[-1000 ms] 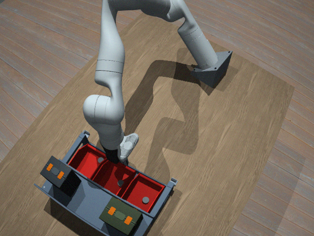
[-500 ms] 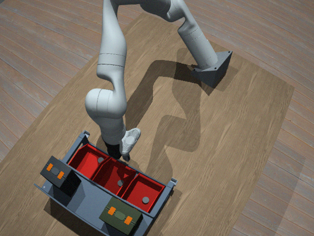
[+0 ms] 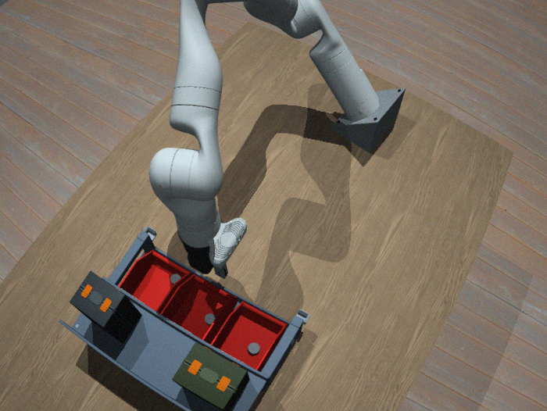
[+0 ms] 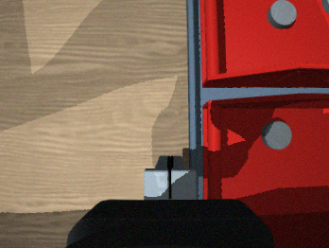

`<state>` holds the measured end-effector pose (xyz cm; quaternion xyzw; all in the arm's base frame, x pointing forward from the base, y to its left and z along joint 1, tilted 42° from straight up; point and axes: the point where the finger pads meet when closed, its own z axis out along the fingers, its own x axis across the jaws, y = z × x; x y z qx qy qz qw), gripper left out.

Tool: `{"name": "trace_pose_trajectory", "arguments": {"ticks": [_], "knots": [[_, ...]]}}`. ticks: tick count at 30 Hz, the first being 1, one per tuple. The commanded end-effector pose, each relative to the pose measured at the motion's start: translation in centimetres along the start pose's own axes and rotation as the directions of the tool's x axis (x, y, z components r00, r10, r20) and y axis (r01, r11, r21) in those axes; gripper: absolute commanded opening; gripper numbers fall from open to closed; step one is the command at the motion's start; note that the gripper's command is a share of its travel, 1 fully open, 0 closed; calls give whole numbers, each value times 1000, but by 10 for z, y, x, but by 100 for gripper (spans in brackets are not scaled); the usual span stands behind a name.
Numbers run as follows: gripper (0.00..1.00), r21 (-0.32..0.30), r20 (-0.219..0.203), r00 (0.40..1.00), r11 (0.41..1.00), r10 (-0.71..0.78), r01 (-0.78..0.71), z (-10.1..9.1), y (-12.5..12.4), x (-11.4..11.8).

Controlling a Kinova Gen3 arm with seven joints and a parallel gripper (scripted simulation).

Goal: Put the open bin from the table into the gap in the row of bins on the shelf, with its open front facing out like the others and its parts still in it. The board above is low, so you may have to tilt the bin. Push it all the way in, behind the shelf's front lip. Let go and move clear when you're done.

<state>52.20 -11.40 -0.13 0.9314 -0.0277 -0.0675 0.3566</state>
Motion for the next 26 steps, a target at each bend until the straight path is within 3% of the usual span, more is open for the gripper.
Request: {"name": "trace_pose_trajectory", "arguments": {"ticks": [1, 11, 20, 26], "knots": [[0, 1, -3, 1000, 1000, 0, 0, -3, 0, 1], [0, 1, -3, 1000, 1000, 0, 0, -23, 0, 1], [0, 1, -3, 1000, 1000, 0, 0, -52, 0, 1], [0, 1, -3, 1000, 1000, 0, 0, -60, 0, 1]]}}
